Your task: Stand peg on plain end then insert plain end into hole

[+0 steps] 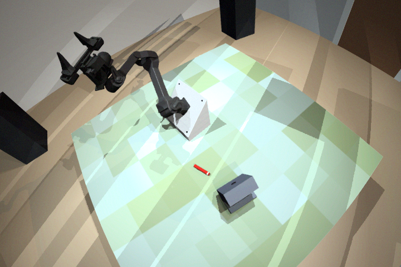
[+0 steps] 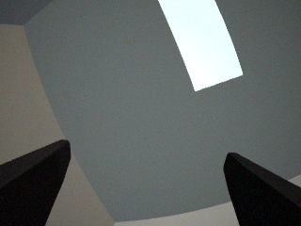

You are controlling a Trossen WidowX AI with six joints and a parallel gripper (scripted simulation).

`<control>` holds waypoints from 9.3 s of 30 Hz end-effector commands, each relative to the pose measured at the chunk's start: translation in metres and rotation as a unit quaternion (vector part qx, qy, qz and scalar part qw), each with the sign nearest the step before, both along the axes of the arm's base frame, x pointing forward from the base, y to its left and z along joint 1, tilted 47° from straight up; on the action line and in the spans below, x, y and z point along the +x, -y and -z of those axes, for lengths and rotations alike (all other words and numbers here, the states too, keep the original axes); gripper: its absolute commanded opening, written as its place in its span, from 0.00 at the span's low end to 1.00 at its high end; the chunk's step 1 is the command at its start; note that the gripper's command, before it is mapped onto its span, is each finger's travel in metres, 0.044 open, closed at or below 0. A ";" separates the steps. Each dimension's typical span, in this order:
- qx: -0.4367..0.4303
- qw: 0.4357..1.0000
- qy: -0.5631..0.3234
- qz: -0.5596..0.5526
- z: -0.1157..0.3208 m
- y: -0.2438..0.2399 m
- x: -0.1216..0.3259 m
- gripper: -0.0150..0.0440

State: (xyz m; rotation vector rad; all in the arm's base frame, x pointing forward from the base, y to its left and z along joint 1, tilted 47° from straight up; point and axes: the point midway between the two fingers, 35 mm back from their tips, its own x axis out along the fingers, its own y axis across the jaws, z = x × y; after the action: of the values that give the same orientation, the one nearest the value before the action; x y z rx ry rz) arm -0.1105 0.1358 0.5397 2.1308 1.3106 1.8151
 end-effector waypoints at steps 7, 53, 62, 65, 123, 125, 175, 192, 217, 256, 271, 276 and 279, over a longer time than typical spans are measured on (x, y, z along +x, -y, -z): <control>0.032 0.998 -0.044 -0.034 -0.012 0.015 0.016 1.00; 0.388 0.706 -0.504 -0.313 -0.001 0.132 0.307 1.00; 0.461 0.599 -0.565 -0.329 0.038 0.137 0.364 1.00; 0.474 0.574 -0.580 -0.330 0.050 0.137 0.377 1.00; 0.870 0.066 -0.467 0.147 0.429 0.139 0.435 1.00; 0.870 0.073 -0.454 0.175 0.435 0.141 0.429 1.00; 0.867 0.097 -0.429 0.234 0.488 0.189 0.429 1.00; 0.867 0.099 -0.428 0.234 0.496 0.198 0.431 0.64; 0.867 0.099 -0.428 0.234 0.496 0.198 0.431 0.34; 0.836 0.111 -0.526 0.111 0.479 0.189 0.414 0.34; 0.816 0.115 -0.563 0.061 0.474 0.188 0.405 0.34; 0.809 0.117 -0.574 0.044 0.472 0.188 0.402 0.34; 0.805 0.117 -0.581 0.034 0.471 0.188 0.401 0.34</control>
State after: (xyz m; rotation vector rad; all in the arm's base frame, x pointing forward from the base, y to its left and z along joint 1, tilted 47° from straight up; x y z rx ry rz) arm 0.2930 -0.0519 0.0674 -0.9857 0.9585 -0.0324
